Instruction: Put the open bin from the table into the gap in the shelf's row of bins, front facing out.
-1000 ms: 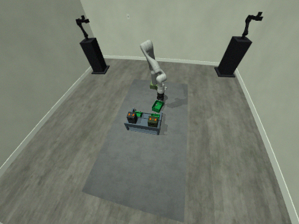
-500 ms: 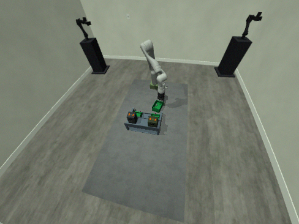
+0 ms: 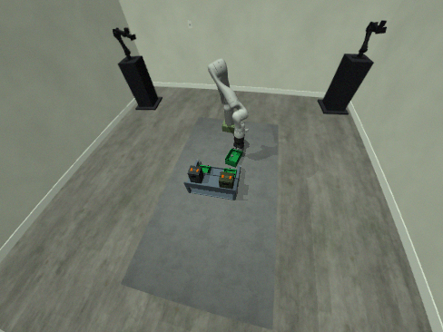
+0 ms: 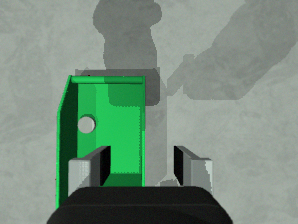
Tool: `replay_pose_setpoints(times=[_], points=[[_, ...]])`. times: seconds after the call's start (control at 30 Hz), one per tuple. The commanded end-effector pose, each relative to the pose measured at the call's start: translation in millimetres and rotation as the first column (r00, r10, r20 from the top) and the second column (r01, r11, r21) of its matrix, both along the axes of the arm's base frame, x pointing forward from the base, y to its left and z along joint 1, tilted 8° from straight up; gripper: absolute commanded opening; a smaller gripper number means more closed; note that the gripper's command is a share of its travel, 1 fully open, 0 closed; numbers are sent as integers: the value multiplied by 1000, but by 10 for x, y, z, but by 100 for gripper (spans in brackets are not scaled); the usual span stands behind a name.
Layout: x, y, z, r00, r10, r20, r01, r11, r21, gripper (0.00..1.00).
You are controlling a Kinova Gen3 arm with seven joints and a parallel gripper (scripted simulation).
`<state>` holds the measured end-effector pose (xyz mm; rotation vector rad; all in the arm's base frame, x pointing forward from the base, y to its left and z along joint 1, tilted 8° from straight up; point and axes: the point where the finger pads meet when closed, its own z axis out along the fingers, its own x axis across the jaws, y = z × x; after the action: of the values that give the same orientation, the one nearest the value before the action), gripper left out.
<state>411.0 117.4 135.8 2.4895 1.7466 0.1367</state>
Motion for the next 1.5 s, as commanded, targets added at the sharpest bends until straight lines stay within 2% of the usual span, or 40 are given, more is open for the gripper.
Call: replay_pose_setpoints(times=[0.0, 0.03, 0.07, 1.47], points=[[4, 2, 8, 1000, 0, 2, 0, 1000, 0, 100], [4, 2, 8, 1000, 0, 2, 0, 1000, 0, 100], [4, 2, 8, 1000, 0, 2, 0, 1000, 0, 0], [4, 2, 8, 1000, 0, 2, 0, 1000, 0, 0]])
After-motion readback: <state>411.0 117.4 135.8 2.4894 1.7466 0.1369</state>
